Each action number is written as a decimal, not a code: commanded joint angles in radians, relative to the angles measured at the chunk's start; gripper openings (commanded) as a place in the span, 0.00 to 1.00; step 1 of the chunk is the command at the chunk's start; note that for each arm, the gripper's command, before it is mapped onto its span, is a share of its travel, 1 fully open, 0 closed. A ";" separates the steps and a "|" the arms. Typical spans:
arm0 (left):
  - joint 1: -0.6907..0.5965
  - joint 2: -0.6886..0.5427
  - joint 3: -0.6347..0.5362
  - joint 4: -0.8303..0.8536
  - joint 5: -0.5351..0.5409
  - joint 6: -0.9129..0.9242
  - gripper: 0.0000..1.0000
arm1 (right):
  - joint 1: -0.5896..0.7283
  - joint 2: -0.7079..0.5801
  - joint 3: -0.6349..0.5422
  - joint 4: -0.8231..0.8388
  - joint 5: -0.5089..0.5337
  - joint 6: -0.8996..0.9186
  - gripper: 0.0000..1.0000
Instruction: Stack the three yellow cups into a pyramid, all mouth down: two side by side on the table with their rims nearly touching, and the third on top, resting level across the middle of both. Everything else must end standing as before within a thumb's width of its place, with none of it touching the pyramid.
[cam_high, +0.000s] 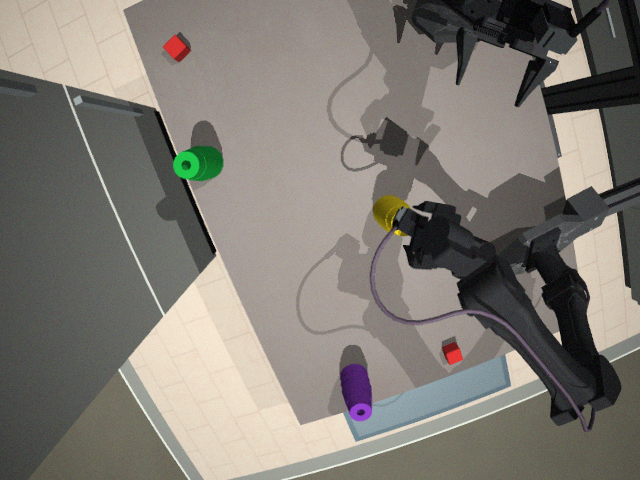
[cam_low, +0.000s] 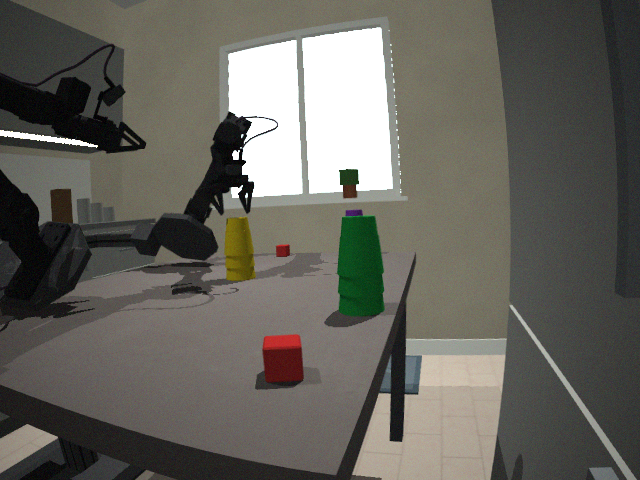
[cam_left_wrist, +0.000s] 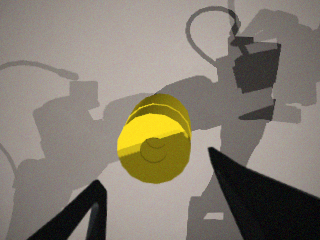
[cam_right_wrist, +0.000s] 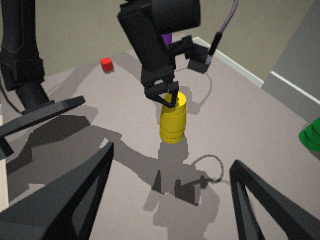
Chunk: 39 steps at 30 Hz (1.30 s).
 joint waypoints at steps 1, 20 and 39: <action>-0.009 0.008 0.035 -0.023 0.012 0.020 0.82 | 0.013 -0.022 -0.001 0.013 0.010 -0.006 1.00; 0.023 0.042 -0.016 0.066 0.005 0.055 0.82 | 0.013 -0.022 -0.001 0.013 0.010 -0.006 1.00; 0.047 0.073 -0.040 0.142 -0.010 0.091 0.78 | 0.013 -0.022 -0.001 0.013 0.010 -0.006 1.00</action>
